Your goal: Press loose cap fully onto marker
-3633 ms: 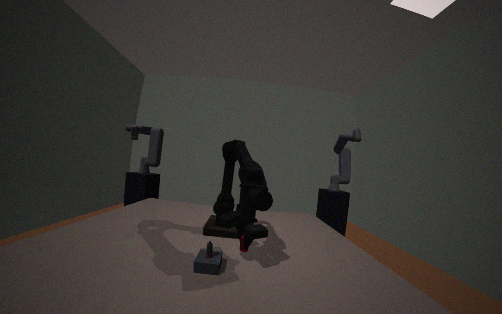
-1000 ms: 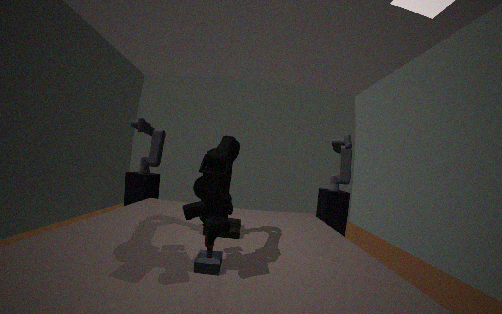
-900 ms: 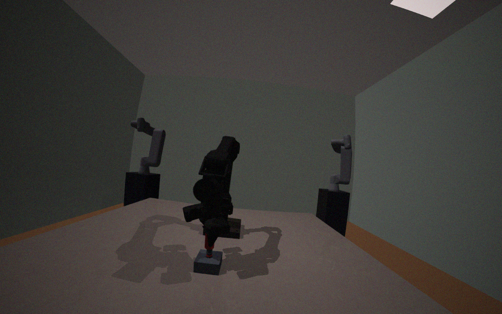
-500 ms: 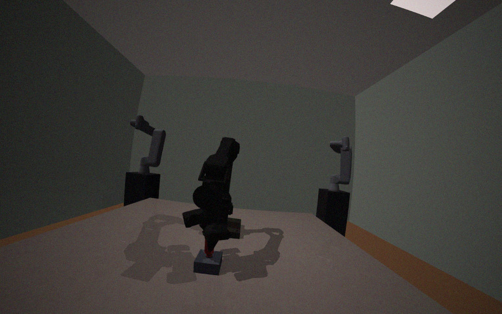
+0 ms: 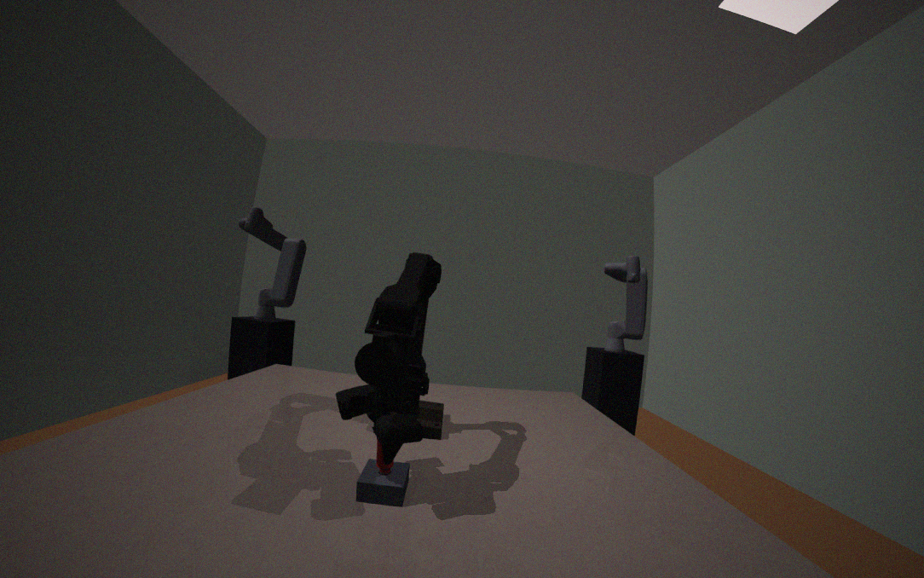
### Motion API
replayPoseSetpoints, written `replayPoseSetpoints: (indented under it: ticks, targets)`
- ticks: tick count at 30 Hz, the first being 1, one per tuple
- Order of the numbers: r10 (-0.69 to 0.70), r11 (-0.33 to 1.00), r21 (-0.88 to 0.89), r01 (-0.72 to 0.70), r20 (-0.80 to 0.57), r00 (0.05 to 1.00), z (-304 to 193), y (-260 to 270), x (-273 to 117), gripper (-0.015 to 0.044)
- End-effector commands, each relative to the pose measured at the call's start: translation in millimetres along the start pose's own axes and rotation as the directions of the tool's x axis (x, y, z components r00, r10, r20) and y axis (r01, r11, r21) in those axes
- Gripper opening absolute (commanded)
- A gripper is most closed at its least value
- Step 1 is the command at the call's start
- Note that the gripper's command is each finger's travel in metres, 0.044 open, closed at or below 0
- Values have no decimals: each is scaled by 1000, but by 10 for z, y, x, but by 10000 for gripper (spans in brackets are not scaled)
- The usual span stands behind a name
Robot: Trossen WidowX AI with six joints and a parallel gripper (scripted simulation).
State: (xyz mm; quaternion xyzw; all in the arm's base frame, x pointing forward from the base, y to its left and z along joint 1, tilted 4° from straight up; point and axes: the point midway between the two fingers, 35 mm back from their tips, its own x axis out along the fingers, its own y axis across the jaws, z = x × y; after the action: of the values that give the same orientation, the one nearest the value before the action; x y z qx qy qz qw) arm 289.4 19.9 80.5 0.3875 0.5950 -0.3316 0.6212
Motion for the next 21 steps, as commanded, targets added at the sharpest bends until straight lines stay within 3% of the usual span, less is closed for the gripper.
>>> replayPoseSetpoints:
  ticks: [1, 8, 11, 16, 20, 21]
  targets:
    - [0, 1000, 0, 0, 0, 1000, 0, 1, -1, 263]
    - [0, 1000, 0, 0, 0, 1000, 0, 1, -1, 440]
    - [0, 1000, 0, 0, 0, 1000, 7, 12, -98, 440]
    - [0, 1000, 0, 0, 0, 1000, 5, 3, -726, 440]
    - [0, 1000, 0, 0, 0, 1000, 4, 0, -752, 440]
    - [0, 1000, -15, 0, 0, 1000, 4, 0, -750, 414]
